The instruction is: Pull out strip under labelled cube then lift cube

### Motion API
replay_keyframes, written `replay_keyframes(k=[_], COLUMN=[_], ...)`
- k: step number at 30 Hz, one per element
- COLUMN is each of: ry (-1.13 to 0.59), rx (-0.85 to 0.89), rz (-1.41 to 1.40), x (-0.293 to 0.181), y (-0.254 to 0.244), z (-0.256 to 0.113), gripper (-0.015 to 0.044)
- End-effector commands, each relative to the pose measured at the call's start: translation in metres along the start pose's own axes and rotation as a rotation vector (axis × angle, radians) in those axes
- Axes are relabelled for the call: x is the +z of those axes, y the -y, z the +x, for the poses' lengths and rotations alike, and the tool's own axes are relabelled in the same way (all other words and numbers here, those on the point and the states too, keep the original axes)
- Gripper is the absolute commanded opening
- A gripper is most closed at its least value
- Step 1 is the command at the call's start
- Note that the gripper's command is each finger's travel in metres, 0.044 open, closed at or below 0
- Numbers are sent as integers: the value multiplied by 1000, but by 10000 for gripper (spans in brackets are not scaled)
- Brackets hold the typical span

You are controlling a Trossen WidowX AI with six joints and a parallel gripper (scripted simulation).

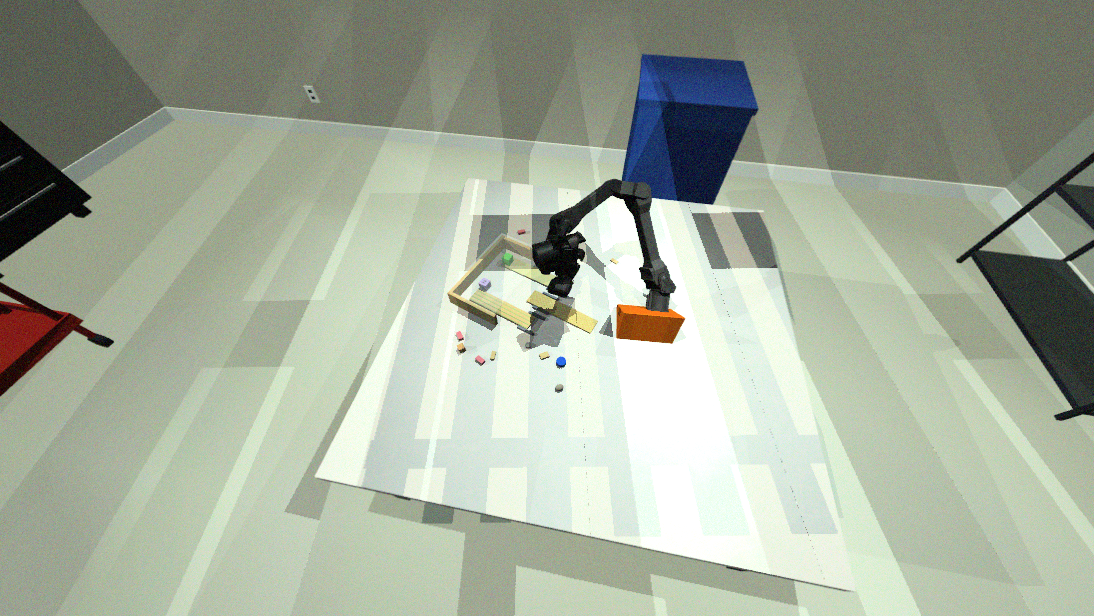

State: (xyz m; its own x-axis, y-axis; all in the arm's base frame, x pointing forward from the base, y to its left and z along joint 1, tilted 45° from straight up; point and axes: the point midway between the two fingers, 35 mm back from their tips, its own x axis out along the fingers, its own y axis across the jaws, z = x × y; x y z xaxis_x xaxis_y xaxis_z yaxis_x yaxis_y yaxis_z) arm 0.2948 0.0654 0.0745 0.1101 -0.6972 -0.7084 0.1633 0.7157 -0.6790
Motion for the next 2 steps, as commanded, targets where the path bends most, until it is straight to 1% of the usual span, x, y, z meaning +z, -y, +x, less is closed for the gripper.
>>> replay_keyframes(k=[1,2], ry=[-2,-2], rx=[5,5], rz=[6,6], x=[0,0], y=[0,0], z=[-1,-1], gripper=[0,0])
